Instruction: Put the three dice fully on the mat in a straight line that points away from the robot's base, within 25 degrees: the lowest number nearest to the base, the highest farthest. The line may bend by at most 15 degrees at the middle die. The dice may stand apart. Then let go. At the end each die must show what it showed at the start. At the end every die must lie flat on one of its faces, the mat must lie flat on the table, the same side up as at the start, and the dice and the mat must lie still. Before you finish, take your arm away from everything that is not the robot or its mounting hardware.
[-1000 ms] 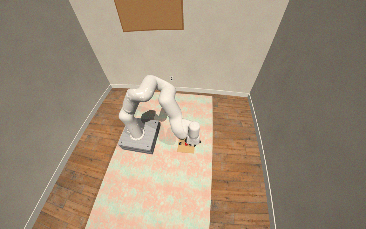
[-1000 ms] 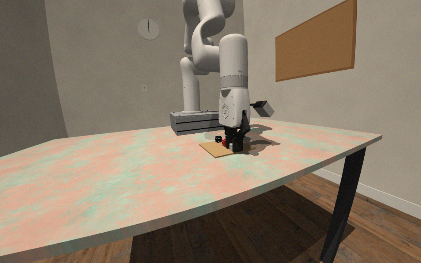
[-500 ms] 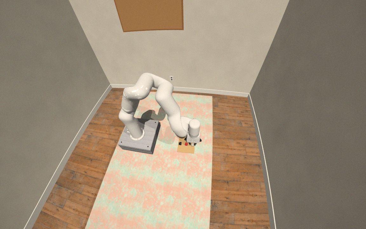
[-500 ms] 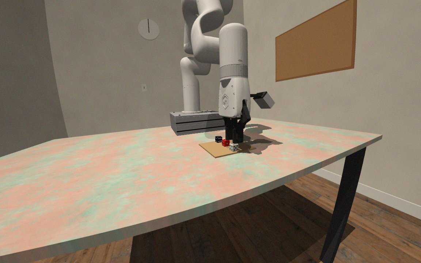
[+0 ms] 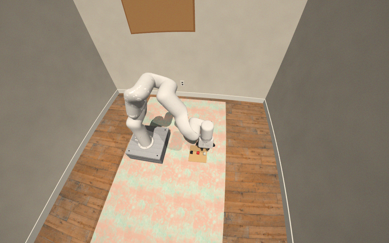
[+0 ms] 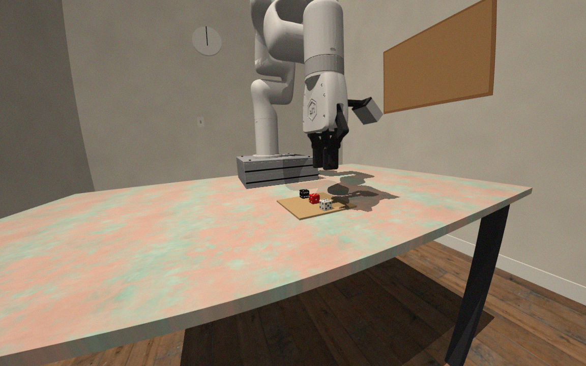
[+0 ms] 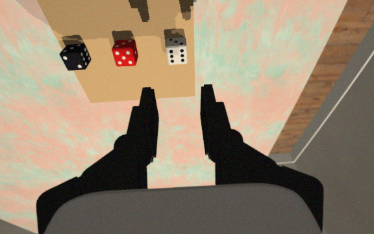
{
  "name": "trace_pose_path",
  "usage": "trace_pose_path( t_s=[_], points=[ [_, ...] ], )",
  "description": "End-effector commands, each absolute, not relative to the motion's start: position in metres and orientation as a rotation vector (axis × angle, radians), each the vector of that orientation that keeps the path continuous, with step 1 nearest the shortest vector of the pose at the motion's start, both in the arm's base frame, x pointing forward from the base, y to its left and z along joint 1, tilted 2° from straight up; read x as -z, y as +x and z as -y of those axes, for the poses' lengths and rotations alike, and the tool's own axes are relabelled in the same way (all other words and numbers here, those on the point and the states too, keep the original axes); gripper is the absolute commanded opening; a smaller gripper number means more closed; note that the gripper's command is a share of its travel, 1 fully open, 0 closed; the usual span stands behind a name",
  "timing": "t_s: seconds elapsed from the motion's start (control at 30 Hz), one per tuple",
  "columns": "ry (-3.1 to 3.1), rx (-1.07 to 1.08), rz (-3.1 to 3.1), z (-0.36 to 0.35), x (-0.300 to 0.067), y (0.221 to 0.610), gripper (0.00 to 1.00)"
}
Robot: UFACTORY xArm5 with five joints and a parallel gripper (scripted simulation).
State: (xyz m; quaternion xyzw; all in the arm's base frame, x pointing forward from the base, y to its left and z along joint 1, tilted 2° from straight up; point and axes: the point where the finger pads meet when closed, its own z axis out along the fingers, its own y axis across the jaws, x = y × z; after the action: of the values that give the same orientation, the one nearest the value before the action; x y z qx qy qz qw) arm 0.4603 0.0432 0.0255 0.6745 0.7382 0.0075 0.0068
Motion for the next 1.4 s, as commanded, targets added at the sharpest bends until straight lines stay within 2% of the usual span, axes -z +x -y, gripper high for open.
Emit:
trace_pose_path(
  t_s=[0.0,0.03,0.07,0.9,1.37],
  points=[
    [2.109,-0.026,-2.308,-0.043,-0.031,0.461,0.36],
    [2.109,-0.026,-2.308,-0.043,-0.031,0.461,0.36],
    [2.109,-0.026,-2.308,-0.043,-0.031,0.461,1.00],
    [2.109,-0.026,-2.308,-0.043,-0.033,0.461,1.00],
    [2.109,-0.026,-2.308,-0.043,-0.084,0.460,1.00]
  ],
)
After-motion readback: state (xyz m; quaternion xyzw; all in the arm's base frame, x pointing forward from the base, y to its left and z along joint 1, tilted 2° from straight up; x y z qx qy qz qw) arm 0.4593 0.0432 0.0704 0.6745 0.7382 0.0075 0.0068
